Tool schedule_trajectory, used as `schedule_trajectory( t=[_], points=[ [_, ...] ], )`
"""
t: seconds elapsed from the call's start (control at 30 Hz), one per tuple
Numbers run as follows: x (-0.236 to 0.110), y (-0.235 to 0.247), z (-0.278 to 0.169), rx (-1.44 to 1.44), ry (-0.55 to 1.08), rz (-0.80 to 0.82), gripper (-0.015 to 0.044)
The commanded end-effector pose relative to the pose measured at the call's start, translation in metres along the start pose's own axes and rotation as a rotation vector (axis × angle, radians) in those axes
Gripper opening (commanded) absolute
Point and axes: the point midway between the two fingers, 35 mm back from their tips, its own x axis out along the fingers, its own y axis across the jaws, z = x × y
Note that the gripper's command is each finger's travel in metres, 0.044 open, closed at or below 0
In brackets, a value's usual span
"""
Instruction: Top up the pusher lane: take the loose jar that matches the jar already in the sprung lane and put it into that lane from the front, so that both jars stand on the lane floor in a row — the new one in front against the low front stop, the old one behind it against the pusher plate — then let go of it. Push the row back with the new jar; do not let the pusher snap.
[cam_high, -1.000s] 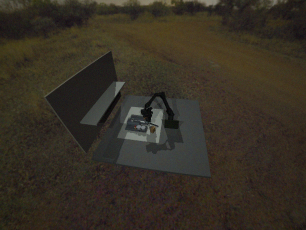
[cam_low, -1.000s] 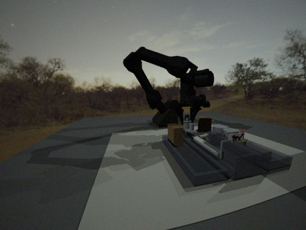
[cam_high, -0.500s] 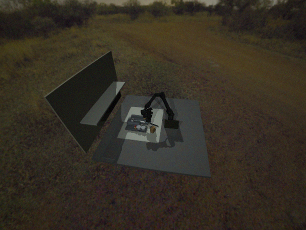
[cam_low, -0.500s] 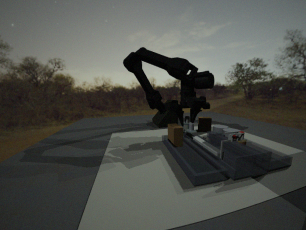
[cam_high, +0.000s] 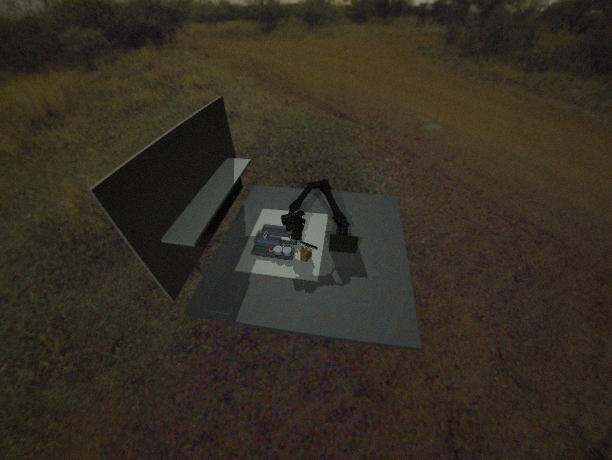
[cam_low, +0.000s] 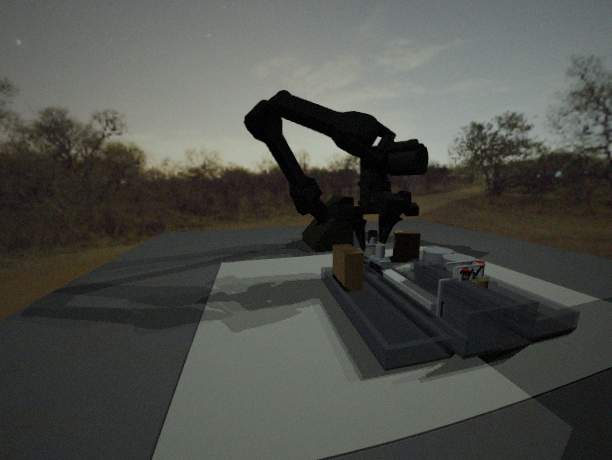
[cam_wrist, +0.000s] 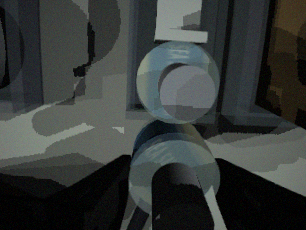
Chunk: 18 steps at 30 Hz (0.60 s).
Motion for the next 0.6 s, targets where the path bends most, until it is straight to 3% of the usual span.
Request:
schedule_trajectory(
  t=[0.0,0.57],
  points=[
    [-0.0014,-0.0004,0.0053,0.0,-0.008,0.0,0.0],
    [-0.0015,-0.0003,0.0125,0.0,-0.008,0.0,0.0]
  ],
)
